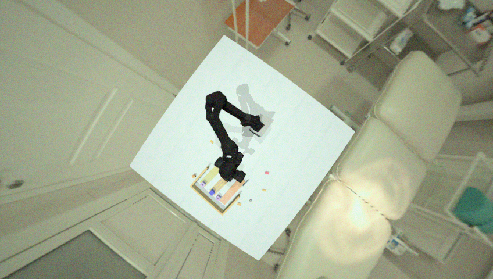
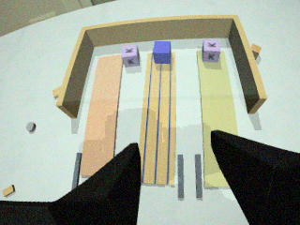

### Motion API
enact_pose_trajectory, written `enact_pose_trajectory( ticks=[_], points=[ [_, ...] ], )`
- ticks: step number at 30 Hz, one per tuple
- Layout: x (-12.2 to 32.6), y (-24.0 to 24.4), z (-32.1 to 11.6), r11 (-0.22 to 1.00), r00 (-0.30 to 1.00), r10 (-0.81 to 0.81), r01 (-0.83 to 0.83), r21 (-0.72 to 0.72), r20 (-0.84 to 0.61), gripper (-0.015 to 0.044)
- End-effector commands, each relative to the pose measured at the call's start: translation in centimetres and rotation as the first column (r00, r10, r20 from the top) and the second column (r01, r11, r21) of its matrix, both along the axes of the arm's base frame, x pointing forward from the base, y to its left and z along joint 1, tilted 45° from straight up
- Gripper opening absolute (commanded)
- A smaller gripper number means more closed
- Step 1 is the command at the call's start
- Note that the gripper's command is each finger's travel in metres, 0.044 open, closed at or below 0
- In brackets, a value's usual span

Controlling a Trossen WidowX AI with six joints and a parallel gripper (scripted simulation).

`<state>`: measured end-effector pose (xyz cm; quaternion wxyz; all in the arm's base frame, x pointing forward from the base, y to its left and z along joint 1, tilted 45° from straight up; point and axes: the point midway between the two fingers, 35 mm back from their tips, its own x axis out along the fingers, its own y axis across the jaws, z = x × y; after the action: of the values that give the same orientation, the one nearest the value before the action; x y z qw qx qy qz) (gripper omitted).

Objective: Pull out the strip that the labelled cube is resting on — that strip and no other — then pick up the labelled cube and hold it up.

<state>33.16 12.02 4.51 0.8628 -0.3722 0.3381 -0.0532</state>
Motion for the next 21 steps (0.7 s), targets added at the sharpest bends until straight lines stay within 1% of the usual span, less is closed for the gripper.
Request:
enact_pose_trajectory(
  ticks=[1, 4, 5, 10, 12, 21],
  points=[
    [2.4, -2.8, -1.4, 0.981, 0.97, -0.194, 0.194, -0.012, -0.148, 0.0085],
    [3.2, -5.0, -1.8, 0.947, 0.919, -0.32, 0.317, -0.048, -0.229, 0.0006],
    [3.4, -5.8, -1.8, 0.932, 0.898, -0.361, 0.357, -0.063, -0.253, 0.0],
    [3.6, -9.5, -1.5, 0.827, 0.754, -0.559, 0.54, -0.16, -0.345, 0.0],
    [3.7, -10.5, -1.3, 0.793, 0.709, -0.605, 0.58, -0.188, -0.362, 0.0],
    [3.9, -10.6, -1.2, 0.788, 0.704, -0.61, 0.585, -0.192, -0.364, 0.0]
  ],
)
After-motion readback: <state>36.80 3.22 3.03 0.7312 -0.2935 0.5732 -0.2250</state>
